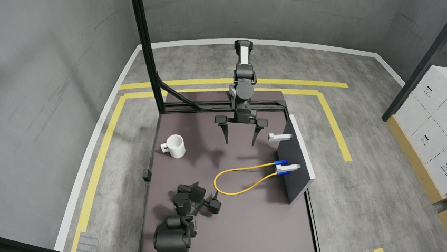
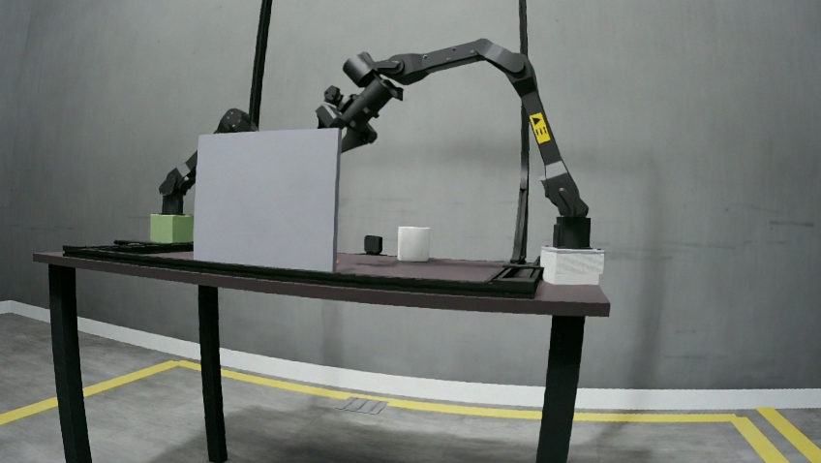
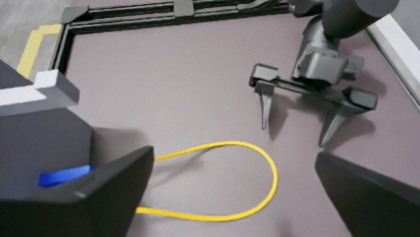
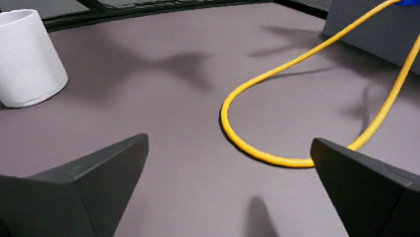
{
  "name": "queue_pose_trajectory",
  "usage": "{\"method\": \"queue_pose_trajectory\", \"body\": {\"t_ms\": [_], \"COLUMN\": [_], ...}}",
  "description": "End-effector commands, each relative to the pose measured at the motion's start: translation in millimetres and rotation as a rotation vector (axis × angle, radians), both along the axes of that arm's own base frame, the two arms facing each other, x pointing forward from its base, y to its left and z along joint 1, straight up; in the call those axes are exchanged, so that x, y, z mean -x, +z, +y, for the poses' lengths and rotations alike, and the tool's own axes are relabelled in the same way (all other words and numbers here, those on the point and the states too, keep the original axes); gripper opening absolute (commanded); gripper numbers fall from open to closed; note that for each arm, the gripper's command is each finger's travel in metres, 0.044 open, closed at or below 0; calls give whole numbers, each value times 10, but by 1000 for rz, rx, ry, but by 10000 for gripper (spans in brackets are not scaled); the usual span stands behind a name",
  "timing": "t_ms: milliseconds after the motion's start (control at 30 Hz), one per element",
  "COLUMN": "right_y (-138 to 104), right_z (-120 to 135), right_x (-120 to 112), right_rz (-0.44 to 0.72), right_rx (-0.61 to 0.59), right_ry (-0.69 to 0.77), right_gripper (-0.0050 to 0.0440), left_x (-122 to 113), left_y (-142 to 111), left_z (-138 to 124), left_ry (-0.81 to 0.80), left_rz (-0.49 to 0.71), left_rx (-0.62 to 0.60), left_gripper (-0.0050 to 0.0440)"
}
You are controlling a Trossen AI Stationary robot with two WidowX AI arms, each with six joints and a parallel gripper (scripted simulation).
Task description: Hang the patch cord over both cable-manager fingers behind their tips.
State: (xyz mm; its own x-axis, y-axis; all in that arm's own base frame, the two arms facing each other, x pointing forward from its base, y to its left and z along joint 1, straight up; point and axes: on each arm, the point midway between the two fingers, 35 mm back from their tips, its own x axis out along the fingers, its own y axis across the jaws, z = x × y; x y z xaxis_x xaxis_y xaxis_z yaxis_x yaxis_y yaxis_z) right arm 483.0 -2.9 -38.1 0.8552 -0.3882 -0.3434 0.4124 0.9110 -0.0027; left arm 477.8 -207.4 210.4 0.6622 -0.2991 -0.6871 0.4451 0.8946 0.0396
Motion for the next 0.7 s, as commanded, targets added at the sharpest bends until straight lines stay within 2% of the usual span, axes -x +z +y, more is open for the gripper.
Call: {"method": "queue_pose_trajectory", "body": {"t_ms": [0,100,167,533,667], "right_y": [98,98,98,98,98], "right_z": [11,11,11,11,11], "right_x": [-46,-46,-46,-46,-46], "right_rz": [-25,-25,-25,-25,-25], "right_rx": [-6,-6,-6,-6,-6], "right_ry": [0,0,0,0,0], "right_gripper": [440,440,440,440,440], "left_x": [-104,-126,-139,-81,-63], "left_y": [-123,-206,-368,-924,-1003], "left_z": [-230,-332,-479,-914,-967], "left_ry": [-37,-55,-82,-170,-182], "left_rz": [62,86,129,262,279], "left_rx": [-41,-57,-85,-178,-191], "left_gripper": [440,440,440,440,440]}}
